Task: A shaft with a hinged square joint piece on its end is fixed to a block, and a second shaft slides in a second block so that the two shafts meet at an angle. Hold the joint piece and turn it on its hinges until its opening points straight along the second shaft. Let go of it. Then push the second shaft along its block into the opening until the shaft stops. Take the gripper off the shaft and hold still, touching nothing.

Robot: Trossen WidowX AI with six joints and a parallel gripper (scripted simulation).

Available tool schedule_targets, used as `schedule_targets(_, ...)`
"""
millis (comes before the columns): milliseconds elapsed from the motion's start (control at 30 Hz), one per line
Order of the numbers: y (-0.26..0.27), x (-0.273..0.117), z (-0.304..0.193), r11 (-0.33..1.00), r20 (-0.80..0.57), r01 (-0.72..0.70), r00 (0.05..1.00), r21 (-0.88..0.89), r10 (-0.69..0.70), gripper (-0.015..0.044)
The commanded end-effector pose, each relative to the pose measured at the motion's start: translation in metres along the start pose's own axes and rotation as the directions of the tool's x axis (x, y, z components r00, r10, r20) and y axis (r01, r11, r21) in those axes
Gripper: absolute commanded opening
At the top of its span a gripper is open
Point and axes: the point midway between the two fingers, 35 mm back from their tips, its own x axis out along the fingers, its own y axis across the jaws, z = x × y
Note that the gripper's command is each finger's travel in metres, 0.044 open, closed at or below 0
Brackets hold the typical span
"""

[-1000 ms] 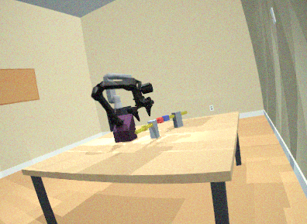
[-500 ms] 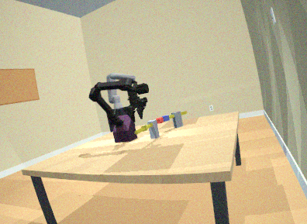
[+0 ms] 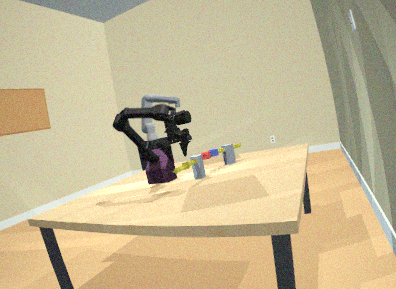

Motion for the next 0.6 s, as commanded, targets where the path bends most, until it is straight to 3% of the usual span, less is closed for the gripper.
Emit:
schedule_targets(0, 0.0, 0.005, -0.001, 0.991, 0.014, -0.012, 1.0, 0.133, 0.01, 0.044)
schedule_targets(567, -0.002, 0.032, -0.003, 0.754, 0.07, -0.069, 0.997, 0.653, 0.03, 0.044)
